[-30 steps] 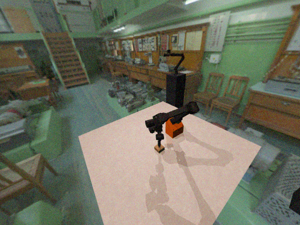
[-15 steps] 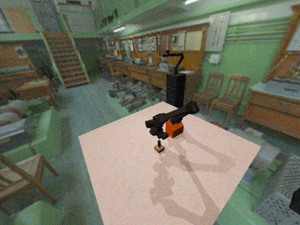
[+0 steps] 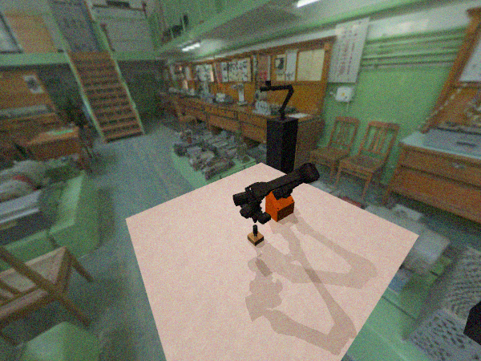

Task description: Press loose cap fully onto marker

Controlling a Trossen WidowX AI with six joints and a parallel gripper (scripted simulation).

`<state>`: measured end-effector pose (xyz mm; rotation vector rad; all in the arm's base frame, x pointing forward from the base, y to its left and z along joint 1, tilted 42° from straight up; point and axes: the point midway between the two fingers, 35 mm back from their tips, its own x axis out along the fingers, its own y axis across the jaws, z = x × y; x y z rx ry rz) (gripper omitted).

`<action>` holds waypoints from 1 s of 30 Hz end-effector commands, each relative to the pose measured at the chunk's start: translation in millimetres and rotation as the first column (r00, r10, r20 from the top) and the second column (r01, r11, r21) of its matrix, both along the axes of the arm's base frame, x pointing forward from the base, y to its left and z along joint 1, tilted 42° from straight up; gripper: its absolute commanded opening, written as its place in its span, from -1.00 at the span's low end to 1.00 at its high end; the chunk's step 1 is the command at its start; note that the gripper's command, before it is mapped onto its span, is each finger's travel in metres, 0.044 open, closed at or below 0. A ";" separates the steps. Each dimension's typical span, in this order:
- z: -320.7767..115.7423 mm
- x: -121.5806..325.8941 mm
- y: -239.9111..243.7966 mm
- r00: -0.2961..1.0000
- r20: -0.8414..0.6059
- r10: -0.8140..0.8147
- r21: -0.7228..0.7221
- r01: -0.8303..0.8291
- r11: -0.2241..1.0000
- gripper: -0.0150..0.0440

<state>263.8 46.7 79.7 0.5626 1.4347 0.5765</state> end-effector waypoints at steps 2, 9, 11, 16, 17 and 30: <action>-4.1 0.3 3.8 1.000 0.002 0.001 0.002 -0.001 1.000 -0.49; -11.9 0.8 11.1 1.000 0.002 0.001 0.003 -0.001 1.000 -0.49; -14.0 1.0 13.1 1.000 0.002 0.001 0.003 -0.001 1.000 -0.49; -19.5 1.3 18.1 1.000 0.002 0.001 0.004 -0.001 1.000 -0.49; -20.6 1.4 19.1 1.000 0.002 0.001 0.004 -0.001 1.000 -0.49; -24.7 3.1 22.3 1.000 0.010 0.004 -0.003 -0.004 1.000 -0.49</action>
